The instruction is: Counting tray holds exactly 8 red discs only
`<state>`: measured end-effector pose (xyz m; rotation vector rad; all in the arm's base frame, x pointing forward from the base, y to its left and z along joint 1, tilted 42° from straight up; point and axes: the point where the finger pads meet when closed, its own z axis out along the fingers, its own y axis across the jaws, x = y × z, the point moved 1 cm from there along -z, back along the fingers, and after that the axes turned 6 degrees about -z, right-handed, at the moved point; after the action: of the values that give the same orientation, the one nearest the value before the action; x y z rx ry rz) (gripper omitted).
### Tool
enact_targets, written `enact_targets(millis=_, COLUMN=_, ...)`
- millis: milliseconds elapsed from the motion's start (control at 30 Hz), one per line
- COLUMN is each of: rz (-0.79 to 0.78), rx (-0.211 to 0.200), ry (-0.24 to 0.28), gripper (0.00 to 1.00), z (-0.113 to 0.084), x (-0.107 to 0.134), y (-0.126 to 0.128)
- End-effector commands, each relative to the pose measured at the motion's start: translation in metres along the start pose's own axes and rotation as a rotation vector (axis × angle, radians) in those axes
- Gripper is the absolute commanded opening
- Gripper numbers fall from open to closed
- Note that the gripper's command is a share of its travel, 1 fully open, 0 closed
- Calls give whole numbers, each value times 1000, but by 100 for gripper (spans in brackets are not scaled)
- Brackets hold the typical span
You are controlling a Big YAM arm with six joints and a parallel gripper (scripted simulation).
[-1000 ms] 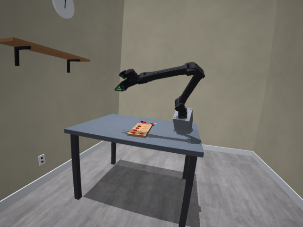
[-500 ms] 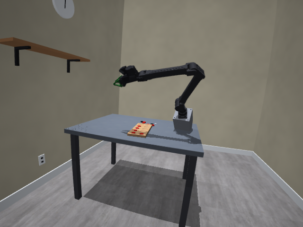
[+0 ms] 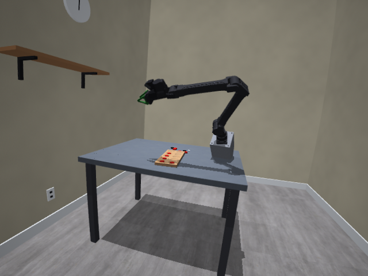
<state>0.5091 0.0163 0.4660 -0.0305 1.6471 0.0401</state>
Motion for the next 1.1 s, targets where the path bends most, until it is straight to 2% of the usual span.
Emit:
enact_targets(millis=0, rz=-55, rx=28, ry=-124, gripper=46, z=-8, x=-58, y=-15)
enact_targets(millis=67, rz=-55, rx=18, ry=-120, gripper=46, z=-6, x=-56, y=-10)
enact_targets(millis=100, rz=-55, rx=2, ry=-93, gripper=46, z=-4, x=-39, y=-2)
enact_targets(millis=167, rz=-55, rx=3, ry=-74, gripper=46, z=-2, x=-30, y=-3)
enact_targets(millis=200, rz=-143, rx=75, ry=-121, gripper=46, z=1, x=-55, y=-30)
enact_targets(millis=333, rz=-143, rx=69, ry=-122, gripper=46, z=1, x=-55, y=-29)
enact_targets(millis=367, rz=-223, rx=40, ry=53, gripper=46, z=19, x=21, y=-36)
enact_targets(millis=433, rz=-223, rx=40, ry=53, gripper=46, z=19, x=21, y=-36)
enact_targets(millis=500, rz=-226, rx=15, ry=50, gripper=46, z=20, x=21, y=-21)
enact_targets(millis=600, rz=-227, rx=19, ry=28, gripper=46, z=20, x=7, y=-22)
enact_targets(millis=633, rz=-299, rx=10, ry=140, gripper=46, z=31, x=57, y=-44)
enact_targets(millis=733, rz=-300, rx=14, ry=140, gripper=46, z=31, x=57, y=-44)
enact_targets(millis=767, rz=-304, rx=9, ry=113, gripper=46, z=33, x=40, y=-39)
enact_targets(millis=800, rz=-307, rx=-12, ry=105, gripper=46, z=34, x=37, y=-27)
enact_targets(millis=833, rz=-308, rx=-11, ry=90, gripper=46, z=28, x=30, y=-27)
enact_targets(millis=900, rz=-308, rx=-11, ry=90, gripper=46, z=28, x=30, y=-27)
enact_targets(millis=933, rz=-309, rx=2, ry=69, gripper=46, z=23, x=21, y=-32)
enact_targets(millis=1000, rz=-308, rx=2, ry=76, gripper=46, z=26, x=25, y=-32)
enact_targets(millis=1033, rz=-370, rx=-28, ry=223, gripper=46, z=40, x=92, y=-51)
enact_targets(millis=1067, rz=-370, rx=-28, ry=223, gripper=46, z=40, x=92, y=-51)
